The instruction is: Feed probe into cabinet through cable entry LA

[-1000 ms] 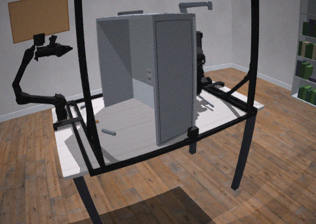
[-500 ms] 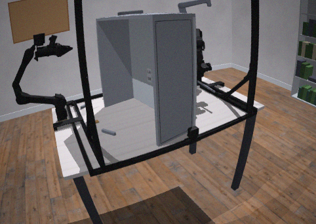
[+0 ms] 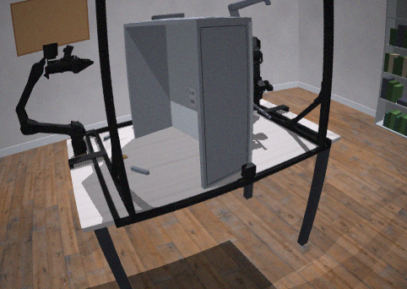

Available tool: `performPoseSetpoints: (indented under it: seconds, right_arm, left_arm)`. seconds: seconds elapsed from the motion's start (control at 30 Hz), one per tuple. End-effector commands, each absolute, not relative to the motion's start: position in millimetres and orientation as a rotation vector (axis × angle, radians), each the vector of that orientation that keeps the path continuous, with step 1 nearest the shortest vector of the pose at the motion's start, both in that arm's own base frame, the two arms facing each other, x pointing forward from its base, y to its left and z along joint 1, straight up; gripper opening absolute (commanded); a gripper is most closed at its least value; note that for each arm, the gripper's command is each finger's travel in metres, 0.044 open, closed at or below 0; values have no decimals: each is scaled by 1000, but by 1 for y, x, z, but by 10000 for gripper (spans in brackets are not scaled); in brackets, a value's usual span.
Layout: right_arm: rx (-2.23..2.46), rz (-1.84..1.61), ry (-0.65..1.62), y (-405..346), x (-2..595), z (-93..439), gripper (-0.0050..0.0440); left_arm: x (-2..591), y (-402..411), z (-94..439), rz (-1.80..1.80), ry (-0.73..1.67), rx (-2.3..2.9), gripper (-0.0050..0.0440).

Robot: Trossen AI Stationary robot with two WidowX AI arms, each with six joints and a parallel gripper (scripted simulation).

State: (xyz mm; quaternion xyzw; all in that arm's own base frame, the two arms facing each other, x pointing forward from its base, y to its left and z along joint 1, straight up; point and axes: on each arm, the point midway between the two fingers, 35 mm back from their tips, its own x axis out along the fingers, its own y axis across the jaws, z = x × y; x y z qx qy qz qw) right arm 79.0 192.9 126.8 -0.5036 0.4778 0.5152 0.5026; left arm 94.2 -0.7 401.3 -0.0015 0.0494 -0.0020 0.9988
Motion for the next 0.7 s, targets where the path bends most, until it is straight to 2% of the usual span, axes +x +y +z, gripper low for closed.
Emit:
performPoseSetpoints:
  seconds: [0.0,0.67]
  right_arm:
    - [-1147,1204,1169,200,84,129,0]
    - [-815,970,1294,212,108,121,0]
  left_arm:
    - [94,0,401,0,100,0,440]
    - [94,0,401,0,100,0,440]
